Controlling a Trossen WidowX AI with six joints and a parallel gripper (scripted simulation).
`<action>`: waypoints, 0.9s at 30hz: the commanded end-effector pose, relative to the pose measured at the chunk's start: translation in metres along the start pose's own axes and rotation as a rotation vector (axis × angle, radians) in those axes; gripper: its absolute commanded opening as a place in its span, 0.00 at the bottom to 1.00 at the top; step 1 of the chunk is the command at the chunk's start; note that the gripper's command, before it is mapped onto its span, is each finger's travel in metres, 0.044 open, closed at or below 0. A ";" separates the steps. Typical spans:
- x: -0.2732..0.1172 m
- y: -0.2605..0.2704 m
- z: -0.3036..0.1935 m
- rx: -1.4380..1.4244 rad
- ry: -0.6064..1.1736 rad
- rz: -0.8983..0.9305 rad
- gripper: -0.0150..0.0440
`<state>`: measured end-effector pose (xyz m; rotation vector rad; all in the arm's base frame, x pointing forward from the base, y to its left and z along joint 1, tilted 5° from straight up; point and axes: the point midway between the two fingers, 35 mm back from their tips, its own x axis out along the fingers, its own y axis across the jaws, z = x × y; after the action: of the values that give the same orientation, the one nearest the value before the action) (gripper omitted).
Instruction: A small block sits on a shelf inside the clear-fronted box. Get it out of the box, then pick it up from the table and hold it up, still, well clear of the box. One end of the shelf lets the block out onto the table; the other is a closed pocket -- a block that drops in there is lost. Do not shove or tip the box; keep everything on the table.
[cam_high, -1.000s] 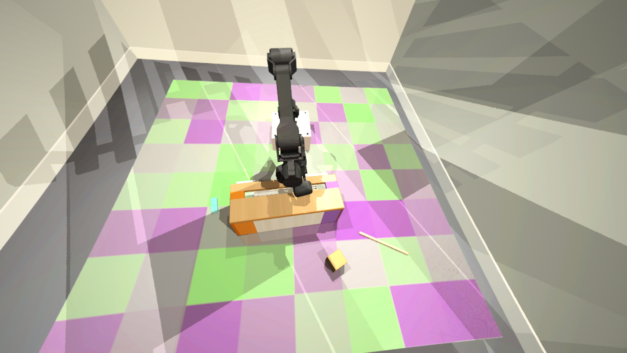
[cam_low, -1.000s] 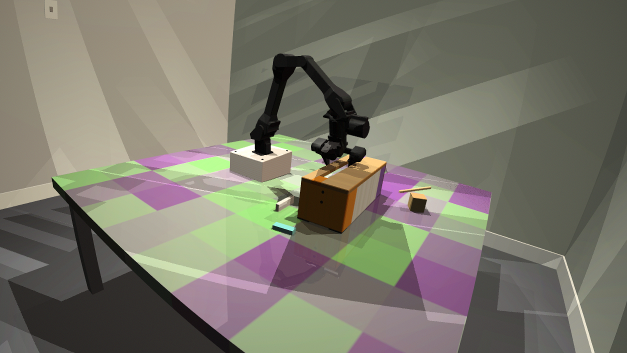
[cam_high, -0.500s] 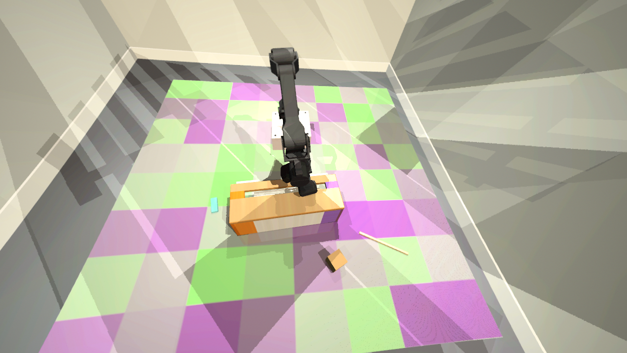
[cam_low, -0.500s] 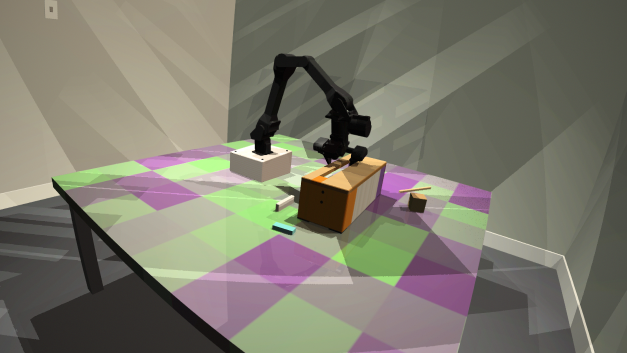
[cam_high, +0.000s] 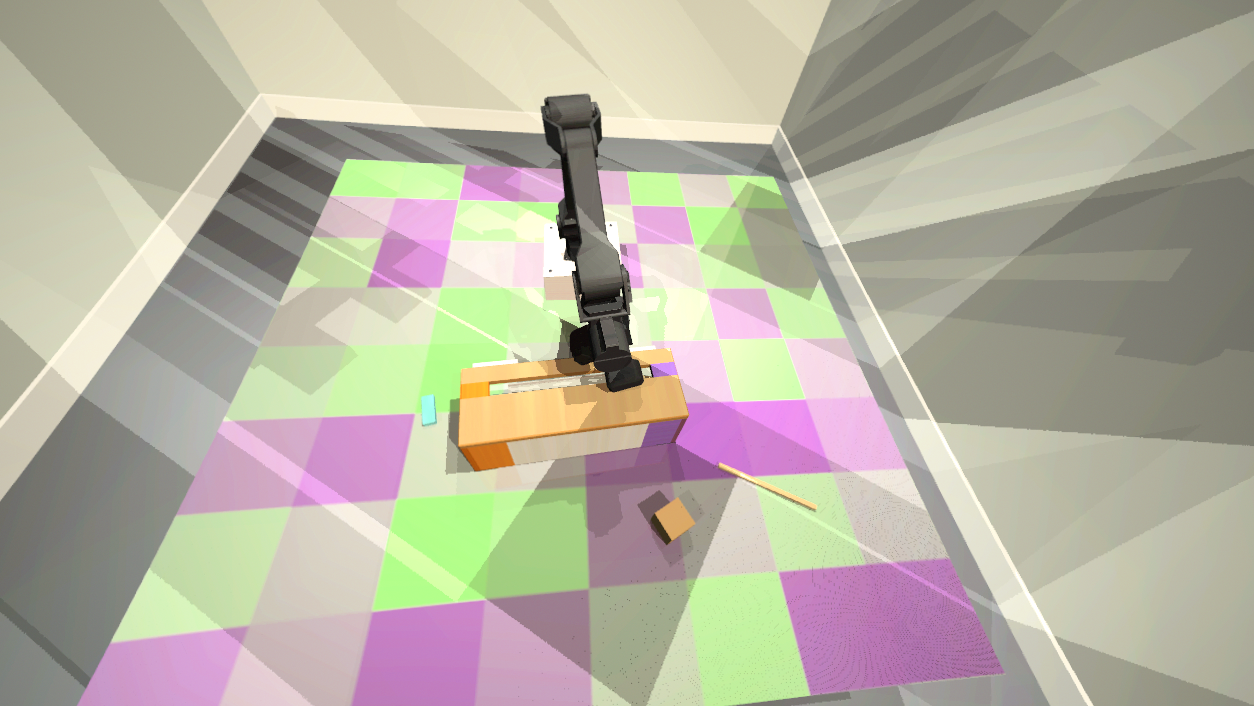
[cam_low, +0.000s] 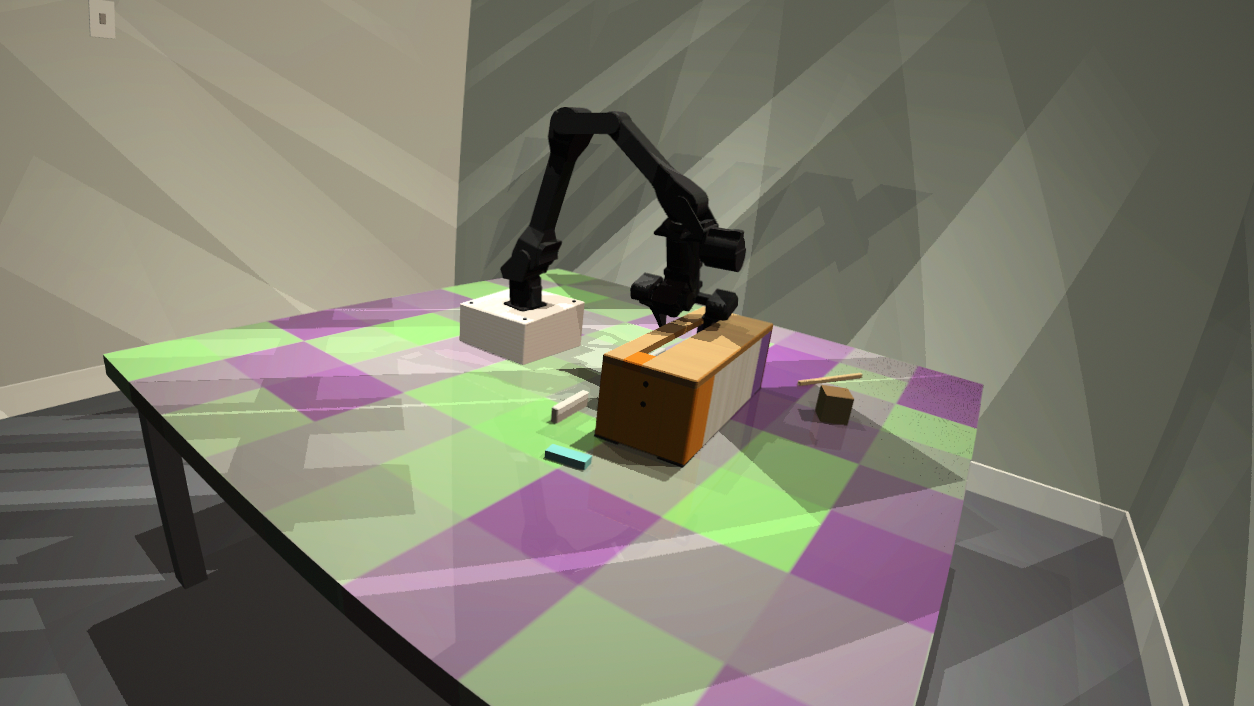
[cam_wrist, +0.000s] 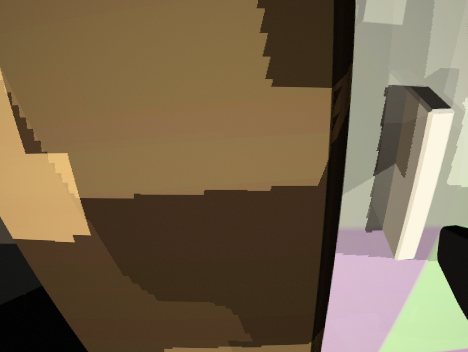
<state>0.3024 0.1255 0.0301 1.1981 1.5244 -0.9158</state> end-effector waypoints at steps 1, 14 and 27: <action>0.002 0.000 -0.005 0.001 0.002 -0.001 0.93; -0.009 0.001 -0.018 0.001 0.002 -0.001 0.93; -0.055 0.003 -0.039 -0.096 -0.019 0.080 0.80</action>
<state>0.3018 0.1431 0.0883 1.2025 1.5073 -0.8774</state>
